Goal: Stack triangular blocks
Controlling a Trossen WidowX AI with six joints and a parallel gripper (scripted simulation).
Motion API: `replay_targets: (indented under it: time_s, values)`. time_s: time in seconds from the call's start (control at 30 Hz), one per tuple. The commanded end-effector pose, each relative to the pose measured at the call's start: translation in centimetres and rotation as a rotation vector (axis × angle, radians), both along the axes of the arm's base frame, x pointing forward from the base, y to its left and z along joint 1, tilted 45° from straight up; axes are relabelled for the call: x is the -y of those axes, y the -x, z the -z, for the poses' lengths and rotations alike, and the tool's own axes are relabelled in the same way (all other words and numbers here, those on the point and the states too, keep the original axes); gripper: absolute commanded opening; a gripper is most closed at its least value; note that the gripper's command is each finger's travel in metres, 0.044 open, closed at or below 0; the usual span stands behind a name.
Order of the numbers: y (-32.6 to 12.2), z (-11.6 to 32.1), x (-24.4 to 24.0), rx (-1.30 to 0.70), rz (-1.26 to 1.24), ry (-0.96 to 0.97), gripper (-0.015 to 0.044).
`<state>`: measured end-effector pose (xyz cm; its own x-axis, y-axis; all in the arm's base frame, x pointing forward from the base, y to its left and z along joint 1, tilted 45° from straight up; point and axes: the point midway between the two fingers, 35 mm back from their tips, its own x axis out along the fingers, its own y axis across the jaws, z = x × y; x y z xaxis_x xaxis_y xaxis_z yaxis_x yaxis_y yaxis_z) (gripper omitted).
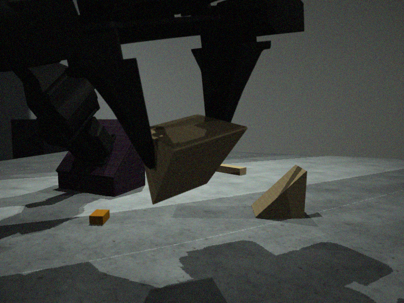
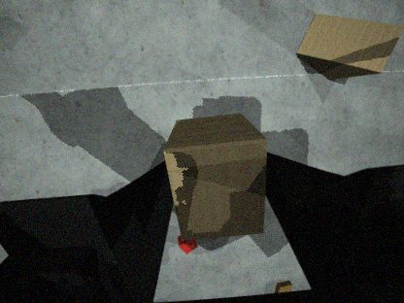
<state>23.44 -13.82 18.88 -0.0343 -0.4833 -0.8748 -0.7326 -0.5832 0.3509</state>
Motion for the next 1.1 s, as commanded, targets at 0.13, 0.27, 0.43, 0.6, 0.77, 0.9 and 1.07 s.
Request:
replay_targets:
  time_s: [0.13, 0.27, 0.43, 0.6, 0.77, 0.9, 1.07]
  values:
    - [-0.4, -0.4, -0.2, -0.191, -0.221, 0.075, 0.0]
    - [-0.7, -0.6, -0.3, -0.282, -0.32, 0.107, 0.0]
    - [-1.0, -0.9, -0.5, -0.398, -0.442, 0.147, 0.0]
    - [-1.4, -1.2, -0.7, -0.517, -0.563, 0.186, 0.0]
    - [-1.5, -1.3, -0.8, -0.554, -0.599, 0.197, 0.0]
    - [-1.5, -1.3, -0.8, -0.554, -0.599, 0.197, 0.0]
    - [-2.1, -0.5, -2.1, -0.555, -0.619, 0.187, 0.0]
